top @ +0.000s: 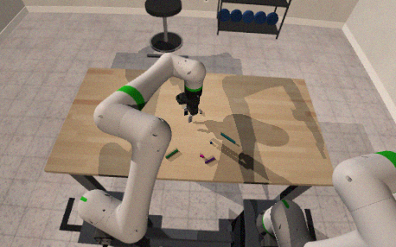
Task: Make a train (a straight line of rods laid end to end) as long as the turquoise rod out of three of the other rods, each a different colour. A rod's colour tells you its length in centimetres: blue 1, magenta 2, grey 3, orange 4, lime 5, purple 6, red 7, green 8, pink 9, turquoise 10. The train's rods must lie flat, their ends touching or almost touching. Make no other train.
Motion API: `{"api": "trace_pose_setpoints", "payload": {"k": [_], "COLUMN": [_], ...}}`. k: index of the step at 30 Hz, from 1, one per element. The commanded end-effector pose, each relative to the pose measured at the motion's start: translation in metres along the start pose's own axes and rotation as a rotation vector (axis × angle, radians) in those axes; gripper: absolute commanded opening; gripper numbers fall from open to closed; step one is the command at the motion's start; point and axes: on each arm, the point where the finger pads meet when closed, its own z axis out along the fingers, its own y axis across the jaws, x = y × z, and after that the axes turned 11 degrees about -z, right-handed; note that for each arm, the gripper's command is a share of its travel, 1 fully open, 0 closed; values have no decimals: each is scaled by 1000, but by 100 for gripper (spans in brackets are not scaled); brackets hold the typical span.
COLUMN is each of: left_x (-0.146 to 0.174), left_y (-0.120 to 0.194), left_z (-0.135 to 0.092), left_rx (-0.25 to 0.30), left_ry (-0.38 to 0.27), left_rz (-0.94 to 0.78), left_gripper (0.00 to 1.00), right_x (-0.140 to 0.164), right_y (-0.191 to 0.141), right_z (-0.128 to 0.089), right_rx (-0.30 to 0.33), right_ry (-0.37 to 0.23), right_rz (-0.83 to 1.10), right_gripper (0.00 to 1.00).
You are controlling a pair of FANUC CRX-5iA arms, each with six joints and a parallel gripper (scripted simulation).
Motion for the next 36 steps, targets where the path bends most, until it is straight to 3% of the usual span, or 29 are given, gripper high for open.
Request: {"api": "trace_pose_setpoints", "payload": {"k": [1, 7, 36], "left_x": [38, 63, 63], "left_y": [6, 6, 6], "left_z": [1, 4, 4], "left_rx": [-8, -6, -6], "left_ry": [-31, -31, -31], "left_rz": [-165, -269, -270], "left_gripper": [100, 100, 100], "right_x": [0, 0, 0], "right_y": [0, 0, 0], "right_z": [-1, -1, -1], "right_rx": [1, 1, 1], "right_ry": [-2, -2, -2], "right_rz": [0, 0, 0], "right_gripper": [100, 100, 100]}}
